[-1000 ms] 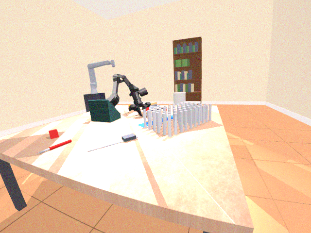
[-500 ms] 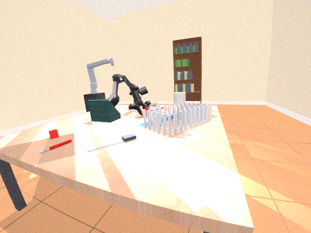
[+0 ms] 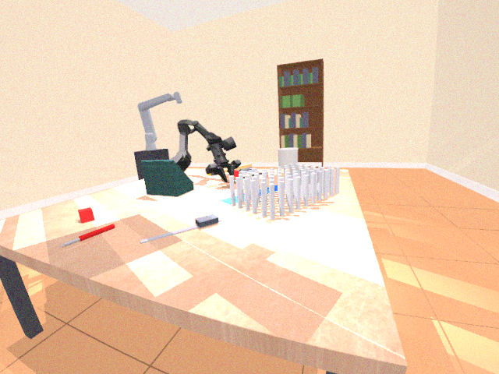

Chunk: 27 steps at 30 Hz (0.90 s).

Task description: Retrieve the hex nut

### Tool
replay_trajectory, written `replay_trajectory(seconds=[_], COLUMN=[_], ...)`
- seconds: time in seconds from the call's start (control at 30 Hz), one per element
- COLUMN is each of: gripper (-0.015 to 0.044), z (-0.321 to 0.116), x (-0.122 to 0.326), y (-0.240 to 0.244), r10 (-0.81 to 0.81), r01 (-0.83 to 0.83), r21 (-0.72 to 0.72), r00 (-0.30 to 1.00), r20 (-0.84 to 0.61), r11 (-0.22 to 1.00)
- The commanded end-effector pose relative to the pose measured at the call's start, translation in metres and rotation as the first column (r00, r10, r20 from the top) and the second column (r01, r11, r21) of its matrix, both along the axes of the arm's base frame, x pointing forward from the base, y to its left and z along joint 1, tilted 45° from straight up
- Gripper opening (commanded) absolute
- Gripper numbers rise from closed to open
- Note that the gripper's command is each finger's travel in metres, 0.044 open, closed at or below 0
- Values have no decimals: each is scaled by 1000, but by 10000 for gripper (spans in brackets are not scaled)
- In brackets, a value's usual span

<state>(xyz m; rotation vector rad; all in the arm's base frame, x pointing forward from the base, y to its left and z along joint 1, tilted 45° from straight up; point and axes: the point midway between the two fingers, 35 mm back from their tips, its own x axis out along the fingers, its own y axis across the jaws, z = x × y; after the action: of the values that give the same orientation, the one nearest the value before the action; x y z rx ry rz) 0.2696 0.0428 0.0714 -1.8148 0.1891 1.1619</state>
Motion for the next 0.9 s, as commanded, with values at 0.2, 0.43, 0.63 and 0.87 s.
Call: replay_trajectory(seconds=[0.2, 0.43, 0.63, 0.87], gripper=[0, 0, 0, 0], z=[13, 22, 39, 59], x=[-27, -26, -23, -23], y=[6, -4, -22, -44], r10=[-11, -8, -4, -1], r01=[11, 8, 3, 1], r21=[0, -8, -16, -19], r00=[1000, 1000, 1000, 1000], r20=[2, -5, -12, -17], r11=[1000, 1000, 1000, 1000])
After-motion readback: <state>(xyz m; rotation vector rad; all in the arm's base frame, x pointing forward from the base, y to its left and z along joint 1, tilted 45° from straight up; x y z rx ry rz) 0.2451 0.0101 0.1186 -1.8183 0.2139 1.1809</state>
